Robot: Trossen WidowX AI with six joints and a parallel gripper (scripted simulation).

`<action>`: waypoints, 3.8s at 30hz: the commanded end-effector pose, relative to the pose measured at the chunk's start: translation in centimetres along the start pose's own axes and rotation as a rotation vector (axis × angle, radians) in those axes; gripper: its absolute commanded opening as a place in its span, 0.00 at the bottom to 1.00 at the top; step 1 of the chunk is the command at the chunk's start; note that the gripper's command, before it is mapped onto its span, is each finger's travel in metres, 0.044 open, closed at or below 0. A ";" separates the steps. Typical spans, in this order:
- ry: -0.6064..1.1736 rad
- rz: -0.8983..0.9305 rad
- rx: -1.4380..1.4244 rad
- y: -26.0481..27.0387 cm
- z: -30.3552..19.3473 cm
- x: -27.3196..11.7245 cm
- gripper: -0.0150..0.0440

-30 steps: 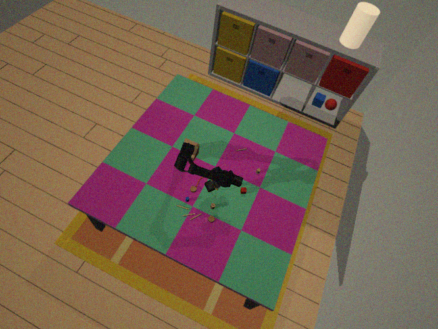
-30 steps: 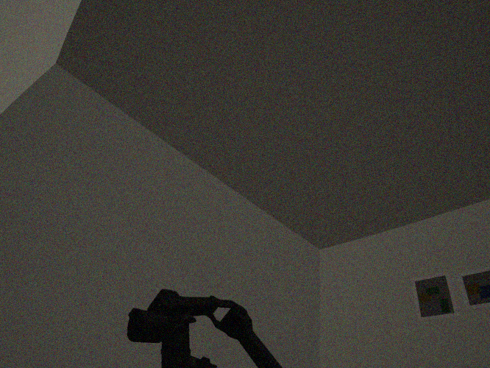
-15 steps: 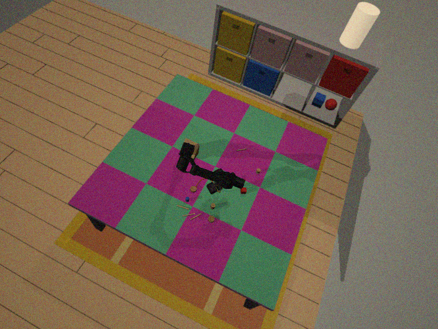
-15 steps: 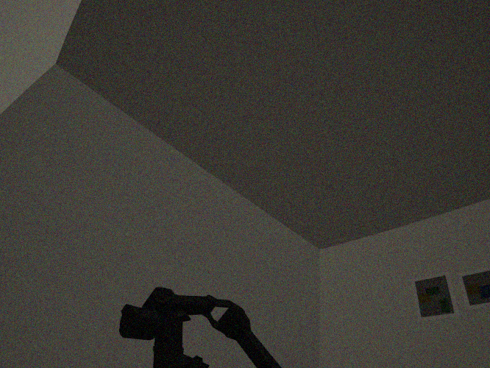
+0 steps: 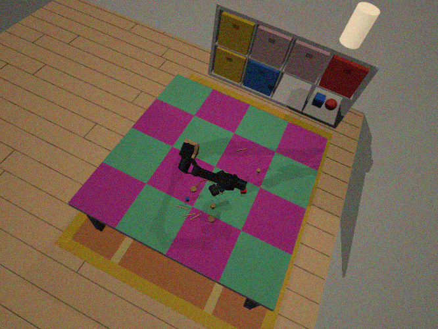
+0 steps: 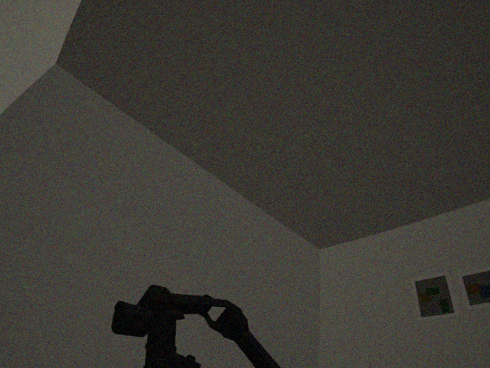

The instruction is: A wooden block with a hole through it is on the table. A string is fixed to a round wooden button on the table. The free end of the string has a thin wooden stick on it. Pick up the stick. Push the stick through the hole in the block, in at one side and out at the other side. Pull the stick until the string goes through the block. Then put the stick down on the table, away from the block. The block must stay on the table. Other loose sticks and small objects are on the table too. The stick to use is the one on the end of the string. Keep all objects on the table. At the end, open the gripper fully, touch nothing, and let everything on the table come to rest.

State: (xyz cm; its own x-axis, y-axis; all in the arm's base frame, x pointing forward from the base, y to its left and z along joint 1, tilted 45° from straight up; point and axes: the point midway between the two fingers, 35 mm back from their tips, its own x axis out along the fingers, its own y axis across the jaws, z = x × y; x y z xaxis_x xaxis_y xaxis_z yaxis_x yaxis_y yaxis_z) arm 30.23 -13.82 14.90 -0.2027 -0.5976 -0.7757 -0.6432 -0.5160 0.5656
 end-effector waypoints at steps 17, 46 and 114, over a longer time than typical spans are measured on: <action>0.047 -0.003 0.004 -0.5 -2.6 -0.5 0.25; 0.104 0.000 -0.001 -1.1 -6.1 -1.1 0.25; 0.199 0.016 -0.006 -3.7 -10.4 0.2 0.25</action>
State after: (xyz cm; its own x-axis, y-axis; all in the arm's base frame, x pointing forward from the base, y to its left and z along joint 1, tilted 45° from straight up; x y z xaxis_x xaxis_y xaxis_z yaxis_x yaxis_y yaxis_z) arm 40.13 -18.60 15.88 -0.0652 -0.7114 -0.6998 -0.6385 -0.5091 0.5771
